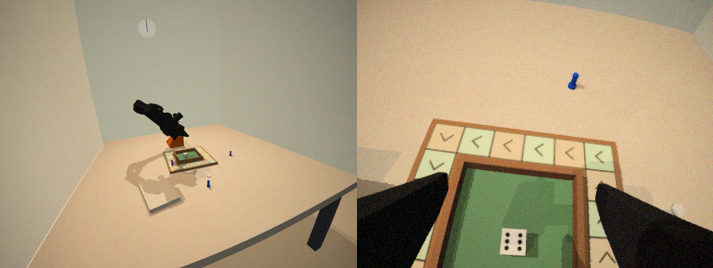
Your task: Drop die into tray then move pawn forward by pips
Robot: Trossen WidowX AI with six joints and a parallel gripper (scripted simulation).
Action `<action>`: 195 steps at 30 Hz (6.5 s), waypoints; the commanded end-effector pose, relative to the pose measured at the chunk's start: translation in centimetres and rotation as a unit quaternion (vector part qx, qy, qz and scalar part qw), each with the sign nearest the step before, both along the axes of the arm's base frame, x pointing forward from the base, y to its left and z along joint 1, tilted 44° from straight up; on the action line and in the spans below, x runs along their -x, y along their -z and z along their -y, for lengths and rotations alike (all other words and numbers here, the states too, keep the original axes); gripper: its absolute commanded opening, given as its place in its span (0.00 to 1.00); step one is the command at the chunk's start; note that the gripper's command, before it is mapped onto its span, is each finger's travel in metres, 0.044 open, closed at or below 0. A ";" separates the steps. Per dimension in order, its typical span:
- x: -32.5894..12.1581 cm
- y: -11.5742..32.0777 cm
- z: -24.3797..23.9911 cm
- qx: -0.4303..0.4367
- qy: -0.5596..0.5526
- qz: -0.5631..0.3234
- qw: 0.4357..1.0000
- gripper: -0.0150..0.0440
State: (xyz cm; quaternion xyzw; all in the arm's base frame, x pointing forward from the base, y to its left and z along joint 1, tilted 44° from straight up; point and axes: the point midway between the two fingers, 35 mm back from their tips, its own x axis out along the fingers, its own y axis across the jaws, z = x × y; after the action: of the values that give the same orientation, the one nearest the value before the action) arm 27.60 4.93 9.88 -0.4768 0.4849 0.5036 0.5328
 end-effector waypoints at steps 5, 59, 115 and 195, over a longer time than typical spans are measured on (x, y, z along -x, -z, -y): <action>0.7 4.2 1.4 0.283 0.024 -0.052 0.957 1.00; -5.6 2.1 15.7 0.370 0.399 0.126 0.829 0.59; -6.9 -4.5 6.2 0.365 0.401 0.128 0.830 0.25; -12.1 14.3 -3.5 0.365 0.400 0.126 0.831 0.92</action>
State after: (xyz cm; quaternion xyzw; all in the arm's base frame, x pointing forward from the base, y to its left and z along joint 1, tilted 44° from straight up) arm 39.49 6.63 -6.00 -0.4587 0.7163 -0.0337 0.5247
